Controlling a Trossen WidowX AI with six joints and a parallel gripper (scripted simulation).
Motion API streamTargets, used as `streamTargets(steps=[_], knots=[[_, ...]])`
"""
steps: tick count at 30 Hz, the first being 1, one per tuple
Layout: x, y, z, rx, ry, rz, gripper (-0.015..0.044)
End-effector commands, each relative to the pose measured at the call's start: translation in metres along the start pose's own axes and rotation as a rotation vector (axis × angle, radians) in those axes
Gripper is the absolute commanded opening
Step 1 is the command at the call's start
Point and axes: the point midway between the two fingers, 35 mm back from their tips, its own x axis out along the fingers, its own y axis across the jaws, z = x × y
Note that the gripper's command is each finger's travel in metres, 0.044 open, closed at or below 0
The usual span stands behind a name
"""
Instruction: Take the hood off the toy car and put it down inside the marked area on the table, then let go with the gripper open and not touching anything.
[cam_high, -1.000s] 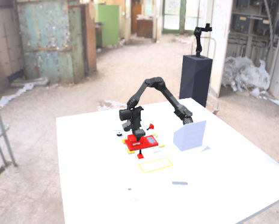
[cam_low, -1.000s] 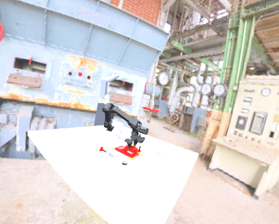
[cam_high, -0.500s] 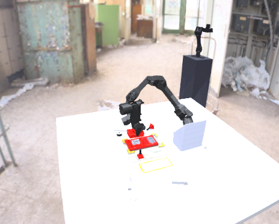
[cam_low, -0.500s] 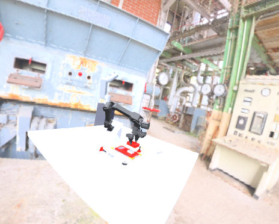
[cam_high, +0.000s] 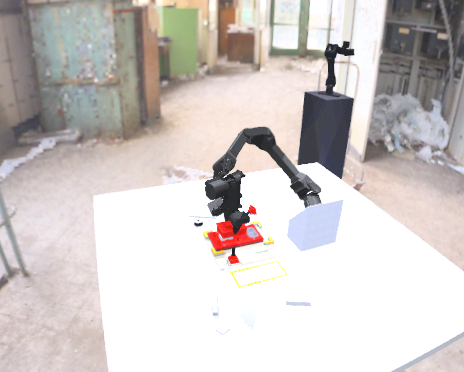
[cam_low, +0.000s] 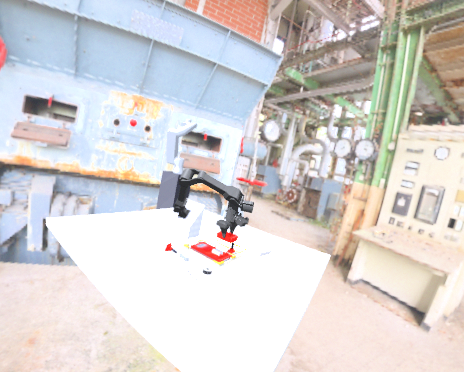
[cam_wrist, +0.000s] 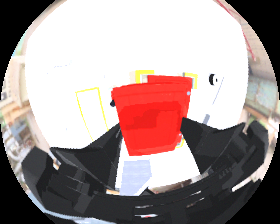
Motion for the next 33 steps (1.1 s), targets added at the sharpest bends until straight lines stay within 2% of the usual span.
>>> streamTargets(steps=[1, 33], knots=[[-0.001, 0.015, -0.001, -0.007, 0.002, 0.007, 0.0], [-0.002, 0.156, -0.044, 0.045, 0.01, -0.002, 0.0]])
